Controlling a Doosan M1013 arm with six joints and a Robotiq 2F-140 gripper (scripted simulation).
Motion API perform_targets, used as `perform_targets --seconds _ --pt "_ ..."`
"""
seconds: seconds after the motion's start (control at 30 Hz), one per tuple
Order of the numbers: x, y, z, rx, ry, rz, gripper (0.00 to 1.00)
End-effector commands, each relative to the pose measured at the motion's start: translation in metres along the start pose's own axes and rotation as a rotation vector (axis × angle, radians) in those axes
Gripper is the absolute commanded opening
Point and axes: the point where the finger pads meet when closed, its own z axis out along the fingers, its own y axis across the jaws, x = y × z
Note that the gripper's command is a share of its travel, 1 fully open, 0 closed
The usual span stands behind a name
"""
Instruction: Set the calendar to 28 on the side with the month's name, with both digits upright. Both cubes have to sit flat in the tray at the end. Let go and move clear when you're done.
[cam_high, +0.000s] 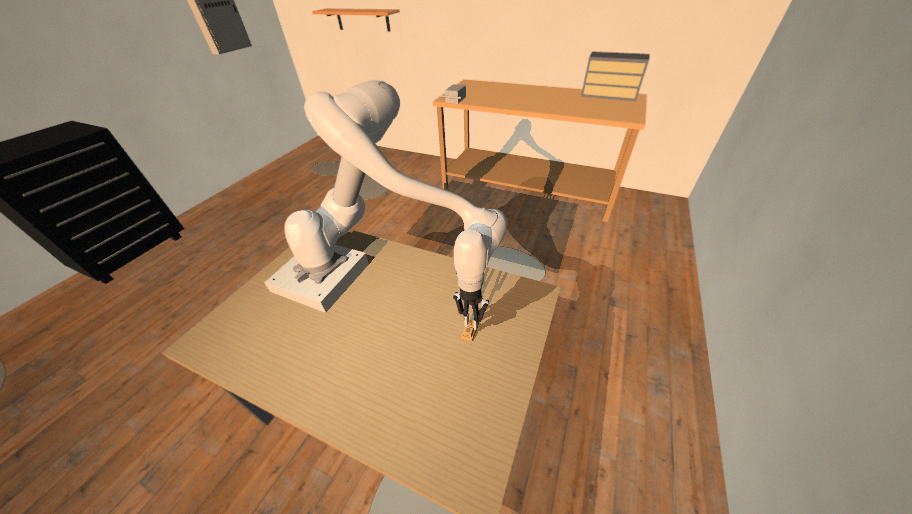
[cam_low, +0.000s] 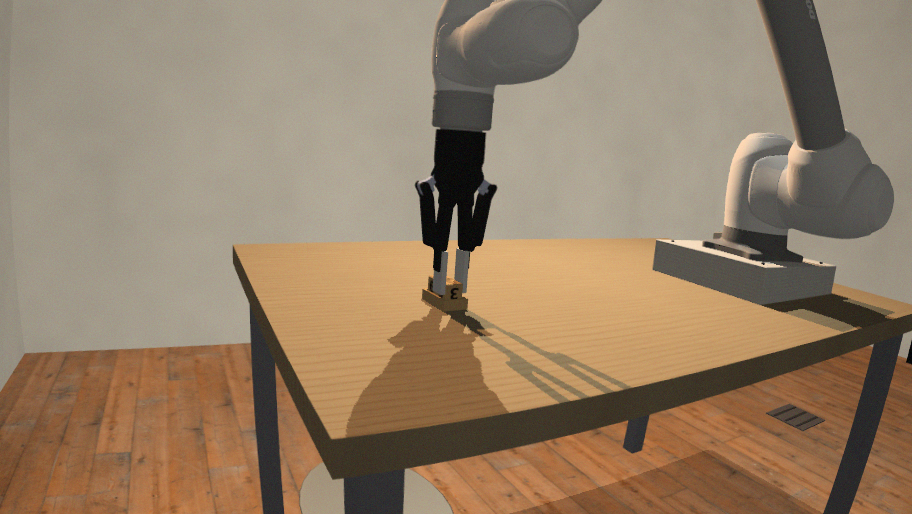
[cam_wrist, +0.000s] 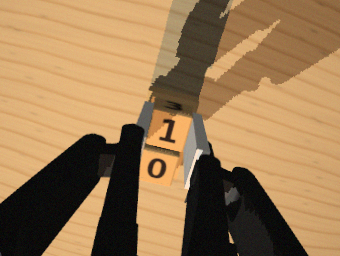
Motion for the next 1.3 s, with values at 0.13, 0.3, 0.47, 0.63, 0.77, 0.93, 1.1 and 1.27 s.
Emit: perform_targets --seconds 0.13,0.3,0.47,0.63,0.77,0.93,1.1,1.27 --pt "0.001 -0.003 -0.010 0.005 -0.002 0.002 0.24" --pt "0.001 -0.003 -0.043 0.005 -0.002 0.002 0.24" --pt "0.001 -0.003 -0.073 0.005 -0.002 0.002 0.24" --pt "0.001 -0.003 -0.092 0.005 -0.002 0.002 0.24" --pt "0.001 -0.003 -0.096 0.005 -0.002 0.002 0.24" --pt "0.001 -0.003 -0.096 0.005 -0.002 0.002 0.24" --pt "0.001 -0.003 -0.096 0.005 -0.002 0.002 0.24" --pt "0.001 -0.003 -0.096 0.005 -0.002 0.002 0.24"
